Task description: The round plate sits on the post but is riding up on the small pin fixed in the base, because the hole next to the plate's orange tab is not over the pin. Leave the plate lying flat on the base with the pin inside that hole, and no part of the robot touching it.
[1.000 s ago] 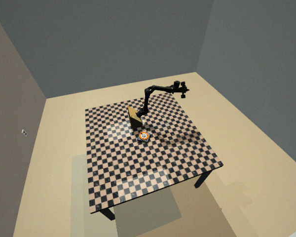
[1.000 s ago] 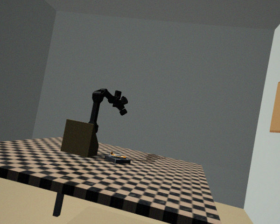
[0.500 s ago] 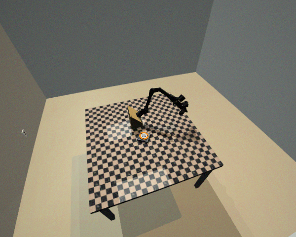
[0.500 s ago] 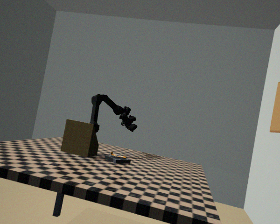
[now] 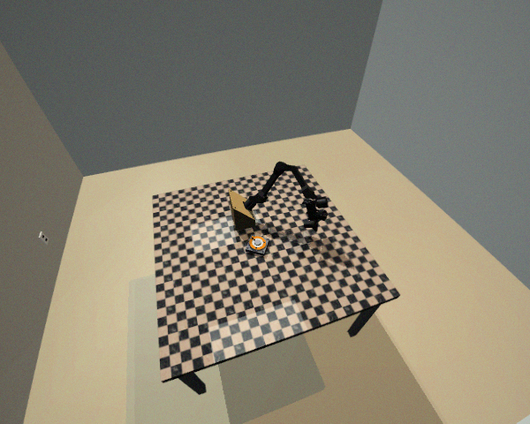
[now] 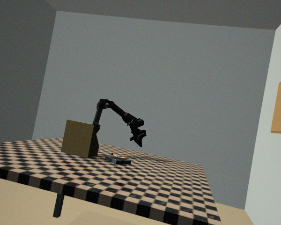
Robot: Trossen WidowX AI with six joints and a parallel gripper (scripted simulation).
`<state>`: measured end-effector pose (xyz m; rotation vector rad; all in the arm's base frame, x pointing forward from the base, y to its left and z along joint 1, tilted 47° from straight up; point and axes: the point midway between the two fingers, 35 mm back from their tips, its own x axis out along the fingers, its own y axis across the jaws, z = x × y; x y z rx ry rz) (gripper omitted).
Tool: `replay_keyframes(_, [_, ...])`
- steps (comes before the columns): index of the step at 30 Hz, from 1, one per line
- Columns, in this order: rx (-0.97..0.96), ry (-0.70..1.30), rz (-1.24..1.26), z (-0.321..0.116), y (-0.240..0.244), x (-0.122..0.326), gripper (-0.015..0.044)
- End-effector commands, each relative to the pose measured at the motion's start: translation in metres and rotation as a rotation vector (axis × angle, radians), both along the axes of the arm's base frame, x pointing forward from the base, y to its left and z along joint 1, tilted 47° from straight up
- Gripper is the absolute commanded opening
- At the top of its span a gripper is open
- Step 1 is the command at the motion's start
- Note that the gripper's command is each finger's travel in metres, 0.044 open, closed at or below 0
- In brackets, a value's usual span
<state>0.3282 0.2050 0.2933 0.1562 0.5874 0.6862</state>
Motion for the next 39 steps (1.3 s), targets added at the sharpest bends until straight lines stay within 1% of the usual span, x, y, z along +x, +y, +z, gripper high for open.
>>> replay_keyframes(1, [-0.096,0.121,-0.063,-0.052,-0.040,0.018,0.0000])
replay_keyframes(6, [-0.188,0.298,-0.138,-0.116,-0.099,0.026,0.0000])
replay_keyframes(8, [-0.202,0.329,-0.139,-0.127,-0.109,0.025,0.0000])
replay_keyframes(11, [-0.234,0.461,-0.136,-0.169,-0.150,0.015,0.0000])
replay_keyframes(13, [-0.233,0.532,-0.130,-0.189,-0.170,0.005,0.0000])
replay_keyframes(17, [-0.206,0.639,-0.118,-0.217,-0.198,-0.014,0.0000])
replay_keyframes(22, [-0.051,0.824,-0.090,-0.258,-0.241,-0.066,0.0000])
replay_keyframes(24, [-0.025,0.840,-0.087,-0.262,-0.244,-0.072,0.0000])
replay_keyframes(29, [0.170,0.910,-0.080,-0.274,-0.257,-0.111,0.0000])
replay_keyframes(39, [0.177,0.911,-0.081,-0.279,-0.253,-0.111,0.0000])
